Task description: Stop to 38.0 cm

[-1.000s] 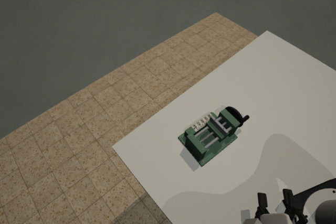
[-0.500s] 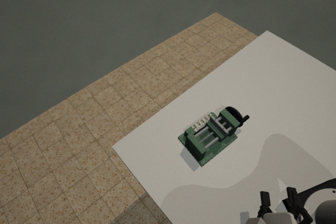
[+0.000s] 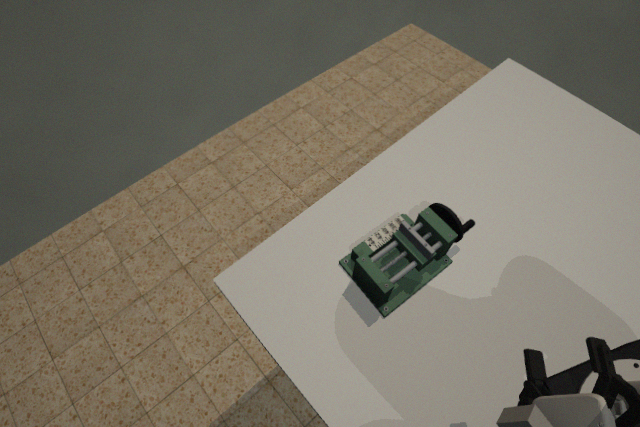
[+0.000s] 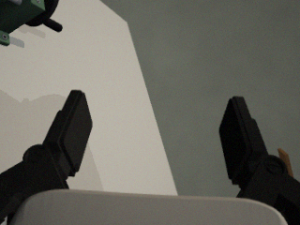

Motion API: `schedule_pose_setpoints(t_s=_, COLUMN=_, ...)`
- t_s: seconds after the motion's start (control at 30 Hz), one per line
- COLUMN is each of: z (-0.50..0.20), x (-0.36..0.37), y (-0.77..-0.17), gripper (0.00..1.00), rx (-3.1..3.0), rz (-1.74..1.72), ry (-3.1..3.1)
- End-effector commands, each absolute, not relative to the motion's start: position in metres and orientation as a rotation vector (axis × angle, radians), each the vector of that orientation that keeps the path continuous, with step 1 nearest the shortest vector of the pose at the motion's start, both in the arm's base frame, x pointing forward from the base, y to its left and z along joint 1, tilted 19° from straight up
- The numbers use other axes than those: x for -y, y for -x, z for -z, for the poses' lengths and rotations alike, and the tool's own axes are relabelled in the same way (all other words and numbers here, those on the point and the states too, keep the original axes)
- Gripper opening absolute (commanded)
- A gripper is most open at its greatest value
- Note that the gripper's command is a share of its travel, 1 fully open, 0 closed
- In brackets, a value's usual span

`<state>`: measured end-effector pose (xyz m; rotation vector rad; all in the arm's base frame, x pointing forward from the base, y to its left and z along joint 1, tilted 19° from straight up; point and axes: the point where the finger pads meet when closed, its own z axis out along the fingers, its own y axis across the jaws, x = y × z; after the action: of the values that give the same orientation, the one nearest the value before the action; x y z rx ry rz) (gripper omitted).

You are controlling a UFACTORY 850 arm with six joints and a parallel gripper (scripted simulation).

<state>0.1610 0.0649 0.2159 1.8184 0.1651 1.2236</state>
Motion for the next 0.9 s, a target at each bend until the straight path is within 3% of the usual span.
schedule_pose_setpoints(t_s=0.0, z=-0.242, x=-0.060, y=-0.156, gripper=1.00, rx=-0.168, rz=-1.220, ry=-1.824)
schedule_pose_setpoints(t_s=0.47, z=-0.243, x=-0.060, y=-0.155, gripper=1.00, rx=-0.160, rz=-1.184, ry=-1.829)
schedule_pose_setpoints(t_s=0.87, z=-0.218, x=-0.075, y=-0.147, gripper=1.00, rx=-0.094, rz=-0.817, ry=-1.891)
